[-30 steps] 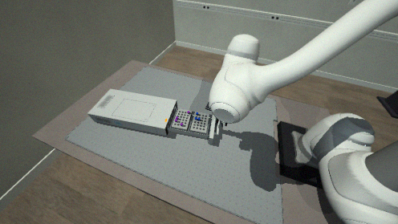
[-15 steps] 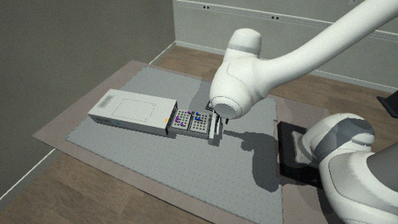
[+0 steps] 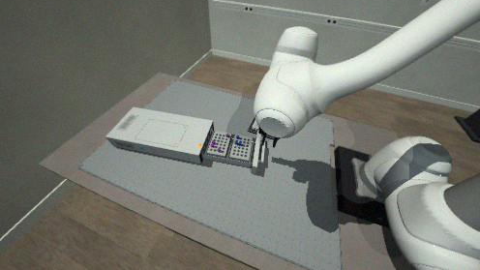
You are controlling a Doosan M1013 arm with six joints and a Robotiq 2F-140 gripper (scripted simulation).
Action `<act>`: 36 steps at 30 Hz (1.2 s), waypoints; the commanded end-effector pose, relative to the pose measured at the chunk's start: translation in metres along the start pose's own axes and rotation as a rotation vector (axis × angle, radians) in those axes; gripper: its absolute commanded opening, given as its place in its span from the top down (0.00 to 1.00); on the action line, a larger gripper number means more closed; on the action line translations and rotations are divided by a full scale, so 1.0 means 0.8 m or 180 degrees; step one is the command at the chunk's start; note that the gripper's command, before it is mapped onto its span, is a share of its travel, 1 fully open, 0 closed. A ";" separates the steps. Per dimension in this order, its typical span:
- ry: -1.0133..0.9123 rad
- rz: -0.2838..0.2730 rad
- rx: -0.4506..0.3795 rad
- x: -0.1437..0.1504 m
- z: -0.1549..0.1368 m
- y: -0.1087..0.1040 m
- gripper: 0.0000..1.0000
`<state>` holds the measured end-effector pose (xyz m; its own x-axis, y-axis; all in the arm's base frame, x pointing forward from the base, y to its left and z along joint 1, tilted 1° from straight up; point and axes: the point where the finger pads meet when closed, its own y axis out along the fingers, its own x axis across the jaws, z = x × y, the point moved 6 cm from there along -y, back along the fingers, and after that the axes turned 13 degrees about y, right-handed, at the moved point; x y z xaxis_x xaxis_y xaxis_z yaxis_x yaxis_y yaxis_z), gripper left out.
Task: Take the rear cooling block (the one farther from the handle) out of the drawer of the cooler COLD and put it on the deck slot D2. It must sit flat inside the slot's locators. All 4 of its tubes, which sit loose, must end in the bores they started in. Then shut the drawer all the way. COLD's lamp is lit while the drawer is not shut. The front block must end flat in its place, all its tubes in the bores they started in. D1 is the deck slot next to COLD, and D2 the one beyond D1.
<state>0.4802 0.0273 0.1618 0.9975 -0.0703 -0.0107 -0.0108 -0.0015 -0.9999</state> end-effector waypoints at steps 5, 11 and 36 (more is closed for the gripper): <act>0.0000 -0.0007 0.0004 0.001 -0.001 -0.015 0.66; 0.0000 -0.0007 0.0004 0.002 -0.001 -0.022 0.66; 0.0008 -0.0001 0.0004 0.019 0.005 -0.051 0.34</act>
<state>0.4866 0.0277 0.2018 0.9975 -0.0702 -0.0105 -0.0107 -0.0016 -0.9999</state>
